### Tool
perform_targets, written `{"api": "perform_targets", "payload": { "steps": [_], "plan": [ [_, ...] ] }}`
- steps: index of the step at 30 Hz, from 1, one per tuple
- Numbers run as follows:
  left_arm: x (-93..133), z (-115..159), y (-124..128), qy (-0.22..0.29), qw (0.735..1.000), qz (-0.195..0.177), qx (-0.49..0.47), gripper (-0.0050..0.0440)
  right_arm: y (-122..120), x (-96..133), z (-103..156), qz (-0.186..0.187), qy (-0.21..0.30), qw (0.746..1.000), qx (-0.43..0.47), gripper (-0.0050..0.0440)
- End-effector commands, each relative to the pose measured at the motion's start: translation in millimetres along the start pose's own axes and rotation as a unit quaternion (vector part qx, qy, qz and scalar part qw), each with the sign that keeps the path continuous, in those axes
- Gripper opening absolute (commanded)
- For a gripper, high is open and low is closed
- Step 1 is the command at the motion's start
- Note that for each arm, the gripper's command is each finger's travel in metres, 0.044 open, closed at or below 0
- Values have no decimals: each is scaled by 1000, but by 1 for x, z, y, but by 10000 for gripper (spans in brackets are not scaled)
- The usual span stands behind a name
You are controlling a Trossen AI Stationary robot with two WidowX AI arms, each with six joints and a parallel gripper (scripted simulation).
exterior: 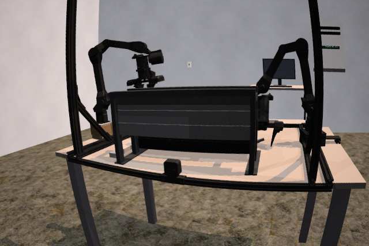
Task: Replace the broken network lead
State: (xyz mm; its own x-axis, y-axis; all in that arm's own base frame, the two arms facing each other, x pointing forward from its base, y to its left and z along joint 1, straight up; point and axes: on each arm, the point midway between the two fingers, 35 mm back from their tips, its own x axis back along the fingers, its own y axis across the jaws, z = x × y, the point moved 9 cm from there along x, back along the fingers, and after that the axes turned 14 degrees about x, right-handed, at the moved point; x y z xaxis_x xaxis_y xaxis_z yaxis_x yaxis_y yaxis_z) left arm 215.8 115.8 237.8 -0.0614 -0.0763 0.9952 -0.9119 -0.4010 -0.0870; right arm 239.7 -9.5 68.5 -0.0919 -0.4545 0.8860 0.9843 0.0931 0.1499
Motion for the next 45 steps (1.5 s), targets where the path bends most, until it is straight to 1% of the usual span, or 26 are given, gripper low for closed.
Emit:
{"api": "perform_targets", "payload": {
  "steps": [1, 12, 13, 29, 30, 45],
  "plan": [
    [0, 0, 0, 0, 1000, 0, 0, 176, 0, 0, 0, 0, 0, 1000, 0, 440],
    [0, 0, 0, 0, 1000, 0, 0, 176, 0, 0, 0, 0, 0, 1000, 0, 440],
    [0, 0, 0, 0, 1000, 0, 0, 176, 9, 53, 26, 0, 0, 1000, 0, 176],
    [0, 0, 0, 0, 1000, 0, 0, 176, 9, 53, 26, 0, 0, 1000, 0, 176],
    [0, 0, 0, 0, 1000, 0, 0, 176, 12, 71, 35, 1, -1, 1000, 0, 176],
    [0, 0, 0, 0, 1000, 0, 0, 176, 12, 71, 35, 1, -1, 1000, 0, 176]
  ]
}}
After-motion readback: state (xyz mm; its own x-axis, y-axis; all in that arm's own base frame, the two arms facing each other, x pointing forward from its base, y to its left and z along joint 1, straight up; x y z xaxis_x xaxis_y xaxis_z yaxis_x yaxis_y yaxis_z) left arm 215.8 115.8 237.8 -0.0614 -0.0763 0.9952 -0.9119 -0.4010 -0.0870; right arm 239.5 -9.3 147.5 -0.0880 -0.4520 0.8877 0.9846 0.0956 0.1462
